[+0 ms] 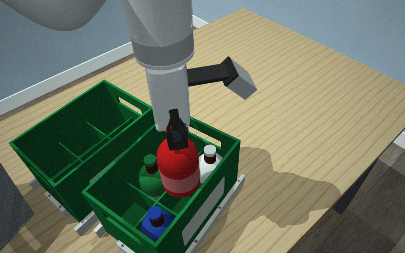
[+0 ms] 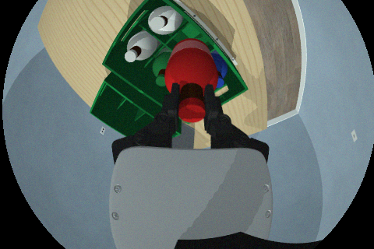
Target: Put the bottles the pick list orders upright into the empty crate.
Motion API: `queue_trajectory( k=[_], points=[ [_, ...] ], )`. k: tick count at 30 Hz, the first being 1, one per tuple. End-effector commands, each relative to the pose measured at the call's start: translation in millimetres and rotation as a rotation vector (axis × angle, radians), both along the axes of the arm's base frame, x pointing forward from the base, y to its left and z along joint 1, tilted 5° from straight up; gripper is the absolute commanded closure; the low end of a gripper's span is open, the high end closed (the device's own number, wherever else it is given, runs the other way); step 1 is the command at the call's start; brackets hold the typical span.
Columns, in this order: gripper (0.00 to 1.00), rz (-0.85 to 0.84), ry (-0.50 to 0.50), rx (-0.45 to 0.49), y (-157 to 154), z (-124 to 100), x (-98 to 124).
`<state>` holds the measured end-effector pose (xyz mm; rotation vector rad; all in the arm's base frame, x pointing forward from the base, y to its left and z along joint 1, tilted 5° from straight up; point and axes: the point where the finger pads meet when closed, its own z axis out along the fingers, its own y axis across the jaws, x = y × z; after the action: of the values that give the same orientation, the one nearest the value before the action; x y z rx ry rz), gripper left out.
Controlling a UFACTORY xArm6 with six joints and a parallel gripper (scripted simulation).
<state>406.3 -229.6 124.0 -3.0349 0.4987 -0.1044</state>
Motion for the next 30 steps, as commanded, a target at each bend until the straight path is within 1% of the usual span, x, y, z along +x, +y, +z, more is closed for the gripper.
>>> queue_trajectory(
  k=[1, 17, 24, 30],
  points=[
    [1.00, 0.000, -0.004, -0.003, -1.1, 7.2, 0.9],
    [1.00, 0.000, -0.004, -0.003, -2.4, 32.2, -1.1],
    [1.00, 0.000, -0.004, -0.003, -2.8, 39.5, -1.7],
    [1.00, 0.000, -0.004, -0.003, -2.8, 39.5, -1.7]
  ],
)
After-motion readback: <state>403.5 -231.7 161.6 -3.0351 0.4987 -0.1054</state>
